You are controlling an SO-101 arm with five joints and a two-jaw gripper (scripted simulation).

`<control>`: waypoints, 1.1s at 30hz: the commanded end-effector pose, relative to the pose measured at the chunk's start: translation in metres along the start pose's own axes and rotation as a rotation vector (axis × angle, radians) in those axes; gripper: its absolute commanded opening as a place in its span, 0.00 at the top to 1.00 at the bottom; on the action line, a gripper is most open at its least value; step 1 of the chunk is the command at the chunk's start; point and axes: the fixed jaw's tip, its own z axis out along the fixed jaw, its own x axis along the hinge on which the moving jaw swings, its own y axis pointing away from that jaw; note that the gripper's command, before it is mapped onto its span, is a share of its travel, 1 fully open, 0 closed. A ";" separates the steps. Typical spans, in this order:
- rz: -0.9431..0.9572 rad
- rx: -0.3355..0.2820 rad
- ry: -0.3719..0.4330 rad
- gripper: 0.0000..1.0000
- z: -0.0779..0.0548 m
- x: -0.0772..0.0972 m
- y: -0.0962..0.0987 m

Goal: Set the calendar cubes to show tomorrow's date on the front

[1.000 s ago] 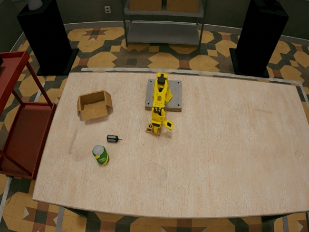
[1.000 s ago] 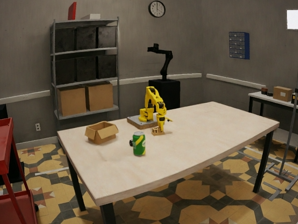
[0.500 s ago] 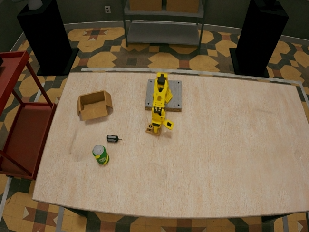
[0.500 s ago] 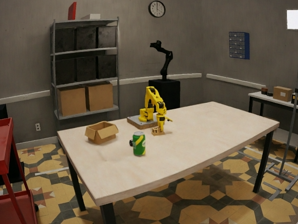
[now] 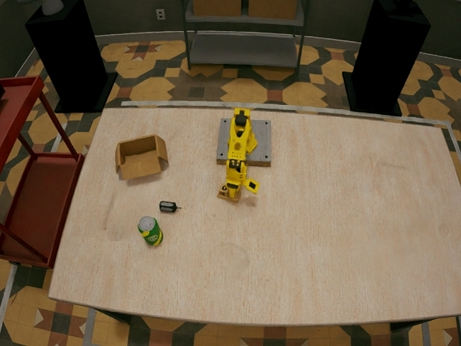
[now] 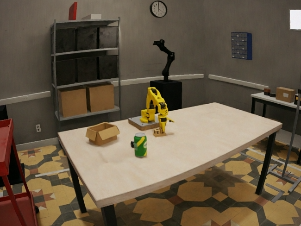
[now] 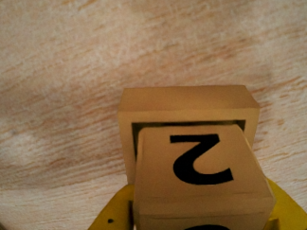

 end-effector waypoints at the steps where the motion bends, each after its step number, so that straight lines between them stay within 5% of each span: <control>1: 0.003 0.021 -0.005 1.00 -0.004 -0.001 -0.003; 22: 0.003 0.021 -0.005 1.00 -0.009 -0.001 -0.004; 33: 0.003 0.021 -0.005 1.00 -0.025 0.000 -0.004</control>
